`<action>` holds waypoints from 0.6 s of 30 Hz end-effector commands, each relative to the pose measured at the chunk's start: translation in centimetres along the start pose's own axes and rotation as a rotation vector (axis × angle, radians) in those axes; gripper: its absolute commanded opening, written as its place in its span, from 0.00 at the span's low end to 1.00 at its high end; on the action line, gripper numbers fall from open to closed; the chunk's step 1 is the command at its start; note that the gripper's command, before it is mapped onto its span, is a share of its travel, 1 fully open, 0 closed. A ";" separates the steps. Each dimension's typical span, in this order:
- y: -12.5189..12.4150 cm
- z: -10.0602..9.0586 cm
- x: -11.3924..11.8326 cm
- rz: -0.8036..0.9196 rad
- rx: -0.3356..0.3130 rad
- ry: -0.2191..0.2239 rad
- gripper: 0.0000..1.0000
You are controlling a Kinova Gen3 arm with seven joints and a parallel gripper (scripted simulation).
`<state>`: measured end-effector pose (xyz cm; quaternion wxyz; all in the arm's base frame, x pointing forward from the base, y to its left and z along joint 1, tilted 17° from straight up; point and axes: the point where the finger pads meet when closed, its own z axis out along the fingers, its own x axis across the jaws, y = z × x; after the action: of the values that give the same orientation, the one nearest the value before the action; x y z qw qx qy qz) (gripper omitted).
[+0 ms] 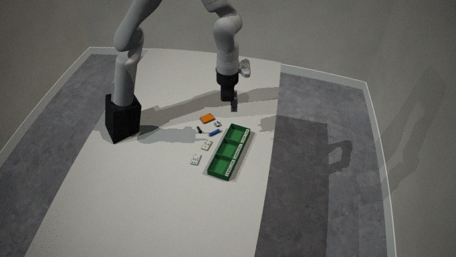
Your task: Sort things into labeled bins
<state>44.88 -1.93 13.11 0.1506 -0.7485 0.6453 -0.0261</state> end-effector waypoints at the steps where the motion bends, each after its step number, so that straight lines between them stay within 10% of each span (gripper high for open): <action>1: 2.0 1.9 -0.1 -0.087 -0.009 -0.013 0.60; 11: 7.0 8.3 -1.9 -0.553 -0.006 -0.015 0.60; 18: 7.8 8.6 -2.0 -0.553 -0.006 -0.015 0.60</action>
<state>39.38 0.72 3.60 0.1401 -0.8974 0.4134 -0.0640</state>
